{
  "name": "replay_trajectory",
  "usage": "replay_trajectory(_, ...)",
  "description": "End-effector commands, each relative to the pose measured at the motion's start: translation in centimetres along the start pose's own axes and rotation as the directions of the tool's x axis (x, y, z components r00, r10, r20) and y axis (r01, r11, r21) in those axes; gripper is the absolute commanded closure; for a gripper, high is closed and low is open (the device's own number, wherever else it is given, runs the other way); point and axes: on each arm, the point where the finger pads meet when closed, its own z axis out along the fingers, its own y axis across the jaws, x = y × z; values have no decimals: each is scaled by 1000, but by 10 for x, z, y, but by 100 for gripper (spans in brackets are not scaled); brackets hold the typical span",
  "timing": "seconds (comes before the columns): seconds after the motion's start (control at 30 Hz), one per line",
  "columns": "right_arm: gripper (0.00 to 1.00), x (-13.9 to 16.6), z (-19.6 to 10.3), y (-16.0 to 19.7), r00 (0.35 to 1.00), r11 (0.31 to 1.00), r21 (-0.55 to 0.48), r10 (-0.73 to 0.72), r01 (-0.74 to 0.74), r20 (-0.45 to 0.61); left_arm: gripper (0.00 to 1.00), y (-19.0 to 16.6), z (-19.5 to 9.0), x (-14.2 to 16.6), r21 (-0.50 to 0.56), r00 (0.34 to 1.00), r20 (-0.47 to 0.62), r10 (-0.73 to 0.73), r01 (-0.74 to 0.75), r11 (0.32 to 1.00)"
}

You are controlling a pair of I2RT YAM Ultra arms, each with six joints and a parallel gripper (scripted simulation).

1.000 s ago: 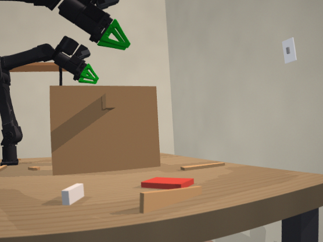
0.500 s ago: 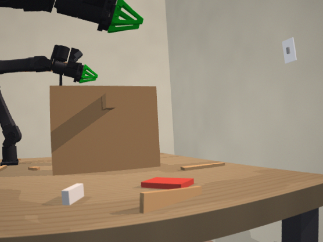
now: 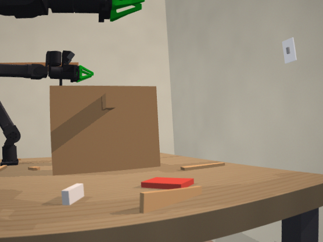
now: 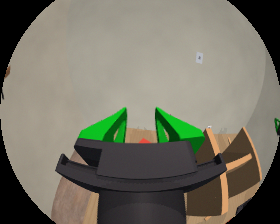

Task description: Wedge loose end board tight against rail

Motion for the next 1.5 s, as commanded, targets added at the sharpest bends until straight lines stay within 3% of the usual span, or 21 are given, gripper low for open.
replay_trajectory(0.0, 61, -39, -14, 1, 994, 1000, -10, 5, -3, 110, 61, -2, -14, -39, 13, 994, 110, -4, 2, 1000)
replay_trajectory(0.43, 61, -23, -4, 0, 999, 1000, 7, -5, 5, 52, 58, 2, 3, -15, -13, 1000, 28, 3, -3, 1000)
replay_trajectory(0.63, 61, -27, -6, 0, 998, 1000, 9, -7, 7, 60, 58, 1, -4, -22, -13, 999, 47, 5, -4, 1000)
replay_trajectory(0.67, 61, -28, -6, 0, 998, 1000, 9, -7, 7, 64, 58, -11, 5, -9, 31, 1000, 7, 7, -7, 1000)
replay_trajectory(0.83, 61, -28, -6, 0, 998, 1000, 9, -7, 6, 65, 58, -22, -7, -15, 60, 1000, 13, 11, -12, 998)
replay_trajectory(0.9, 61, -28, -6, 0, 998, 1000, 7, -6, 6, 65, 58, -33, 4, 4, 78, 999, -50, 21, -17, 997)
replay_trajectory(1.3, 61, -28, -6, 0, 998, 1000, 7, -6, 6, 65, 58, -116, -13, 32, 299, 983, -161, 92, -40, 953)
replay_trajectory(1.47, 61, -28, -6, 0, 998, 1000, 7, -6, 6, 65, 58, -130, -31, 21, 346, 985, -140, 100, -47, 937)
